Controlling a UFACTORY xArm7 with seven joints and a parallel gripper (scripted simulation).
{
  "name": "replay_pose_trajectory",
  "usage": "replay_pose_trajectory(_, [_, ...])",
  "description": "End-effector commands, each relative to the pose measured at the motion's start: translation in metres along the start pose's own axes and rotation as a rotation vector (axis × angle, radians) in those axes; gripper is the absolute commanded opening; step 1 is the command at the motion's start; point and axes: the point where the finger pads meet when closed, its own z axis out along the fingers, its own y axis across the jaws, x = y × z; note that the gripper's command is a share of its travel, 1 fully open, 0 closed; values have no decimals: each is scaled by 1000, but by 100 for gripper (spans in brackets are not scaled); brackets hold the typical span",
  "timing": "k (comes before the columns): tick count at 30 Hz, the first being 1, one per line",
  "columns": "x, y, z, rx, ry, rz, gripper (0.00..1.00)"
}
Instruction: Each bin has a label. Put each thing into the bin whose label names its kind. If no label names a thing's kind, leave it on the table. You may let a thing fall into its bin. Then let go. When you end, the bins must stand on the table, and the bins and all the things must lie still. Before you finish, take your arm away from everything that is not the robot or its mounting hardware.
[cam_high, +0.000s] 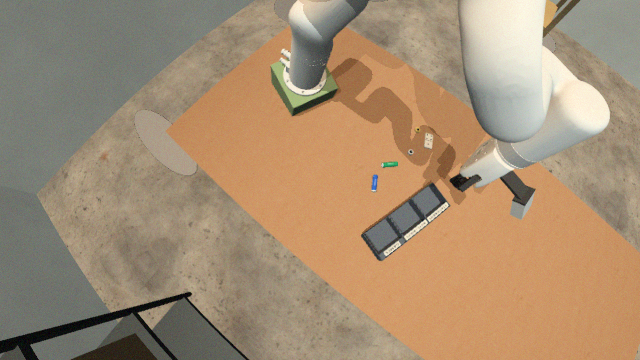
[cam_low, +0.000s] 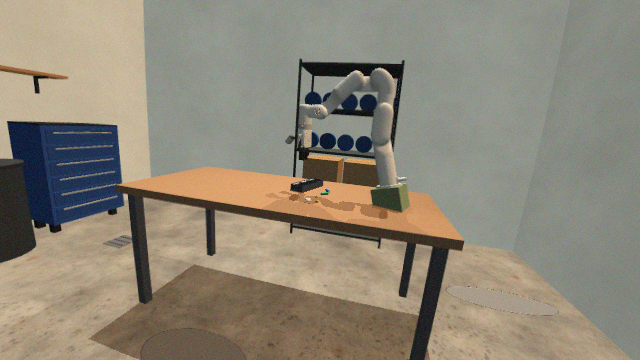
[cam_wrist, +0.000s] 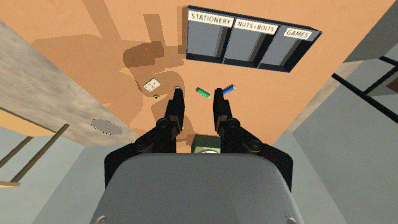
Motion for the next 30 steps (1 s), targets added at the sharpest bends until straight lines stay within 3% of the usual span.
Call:
replay_pose_trajectory(1, [-20,-29,21,2,6,-157,41])
replay_pose_trajectory(25, [-111,-146,116,8,-7,-734,41])
replay_pose_trajectory(30, [-112,-147,117,11,-9,-808,41])
